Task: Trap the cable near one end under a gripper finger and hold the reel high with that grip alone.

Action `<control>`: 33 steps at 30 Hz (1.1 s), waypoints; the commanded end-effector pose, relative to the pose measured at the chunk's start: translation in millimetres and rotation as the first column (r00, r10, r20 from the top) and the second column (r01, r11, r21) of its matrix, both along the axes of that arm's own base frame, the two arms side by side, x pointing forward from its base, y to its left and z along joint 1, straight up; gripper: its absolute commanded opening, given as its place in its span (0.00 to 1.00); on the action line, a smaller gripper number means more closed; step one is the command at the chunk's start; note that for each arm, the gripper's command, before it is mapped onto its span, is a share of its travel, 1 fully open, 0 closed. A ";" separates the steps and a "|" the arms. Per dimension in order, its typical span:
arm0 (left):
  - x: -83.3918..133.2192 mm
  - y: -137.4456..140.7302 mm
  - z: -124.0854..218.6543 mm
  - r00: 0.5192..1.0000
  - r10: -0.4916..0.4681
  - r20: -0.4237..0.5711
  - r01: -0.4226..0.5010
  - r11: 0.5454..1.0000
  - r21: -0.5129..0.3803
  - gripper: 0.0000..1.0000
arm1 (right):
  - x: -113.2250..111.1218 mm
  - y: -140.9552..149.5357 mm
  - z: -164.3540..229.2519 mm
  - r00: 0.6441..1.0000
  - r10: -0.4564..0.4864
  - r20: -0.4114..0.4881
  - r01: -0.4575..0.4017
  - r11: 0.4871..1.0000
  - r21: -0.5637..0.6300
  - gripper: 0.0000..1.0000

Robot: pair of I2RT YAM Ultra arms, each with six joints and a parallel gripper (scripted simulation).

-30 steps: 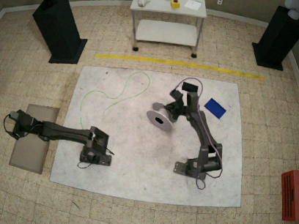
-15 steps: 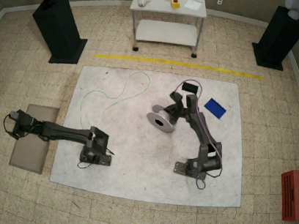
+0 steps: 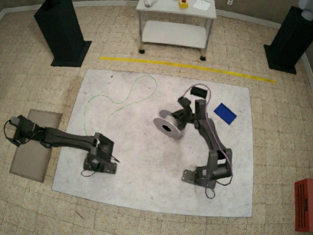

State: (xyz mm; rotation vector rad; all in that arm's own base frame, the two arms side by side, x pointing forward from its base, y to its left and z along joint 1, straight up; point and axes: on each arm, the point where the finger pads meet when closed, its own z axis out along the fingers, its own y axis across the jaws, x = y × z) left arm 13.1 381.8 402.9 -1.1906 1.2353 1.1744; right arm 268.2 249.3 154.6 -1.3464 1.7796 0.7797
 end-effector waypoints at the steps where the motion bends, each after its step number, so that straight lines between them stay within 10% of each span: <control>1: 0.2 2.2 0.5 1.000 0.005 -0.006 -0.005 1.000 0.007 1.00 | 0.8 7.9 6.7 0.999 0.021 0.025 -0.021 0.999 0.030 0.00; 33: 0.2 2.2 0.5 1.000 0.005 -0.006 -0.005 1.000 0.007 1.00 | 0.8 7.9 6.1 0.999 0.022 0.031 -0.023 0.999 0.032 0.00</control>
